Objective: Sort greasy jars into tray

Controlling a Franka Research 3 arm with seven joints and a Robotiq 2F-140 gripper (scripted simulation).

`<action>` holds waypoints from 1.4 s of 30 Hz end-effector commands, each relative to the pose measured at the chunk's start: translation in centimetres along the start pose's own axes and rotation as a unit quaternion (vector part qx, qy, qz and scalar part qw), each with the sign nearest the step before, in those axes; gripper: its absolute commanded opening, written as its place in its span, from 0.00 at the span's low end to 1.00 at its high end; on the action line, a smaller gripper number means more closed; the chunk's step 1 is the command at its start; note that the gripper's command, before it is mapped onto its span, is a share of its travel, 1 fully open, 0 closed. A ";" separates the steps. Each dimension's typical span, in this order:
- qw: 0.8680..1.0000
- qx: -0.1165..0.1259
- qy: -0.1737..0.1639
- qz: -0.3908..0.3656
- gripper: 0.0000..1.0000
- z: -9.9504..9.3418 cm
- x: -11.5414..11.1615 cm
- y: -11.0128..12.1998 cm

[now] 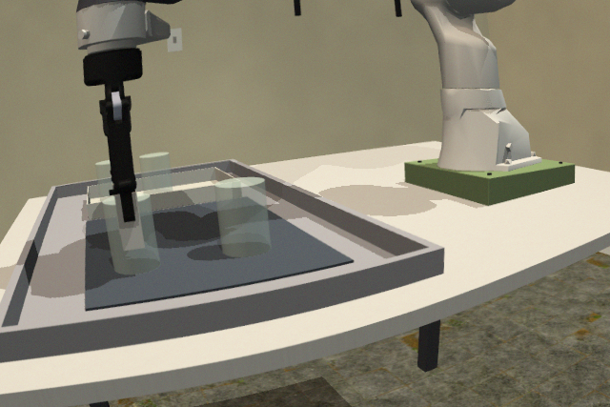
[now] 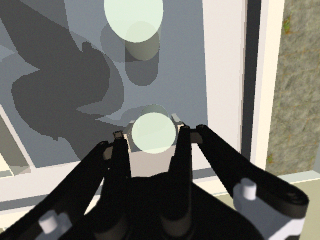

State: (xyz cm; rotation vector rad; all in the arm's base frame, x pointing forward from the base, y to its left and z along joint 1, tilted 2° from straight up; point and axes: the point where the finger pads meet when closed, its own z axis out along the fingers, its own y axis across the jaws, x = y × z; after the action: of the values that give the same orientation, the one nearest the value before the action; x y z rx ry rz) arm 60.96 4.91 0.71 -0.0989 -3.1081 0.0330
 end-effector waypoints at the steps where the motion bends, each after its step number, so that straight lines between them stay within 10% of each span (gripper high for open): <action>1: 1.000 0.001 0.000 0.001 0.45 0.1 0.0 -0.1; 42: 1.000 0.001 0.000 0.001 0.39 0.1 0.0 -0.1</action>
State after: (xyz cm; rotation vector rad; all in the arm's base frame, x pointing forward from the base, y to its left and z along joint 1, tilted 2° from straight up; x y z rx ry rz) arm 60.97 4.91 0.72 -0.0989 -3.1084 0.0331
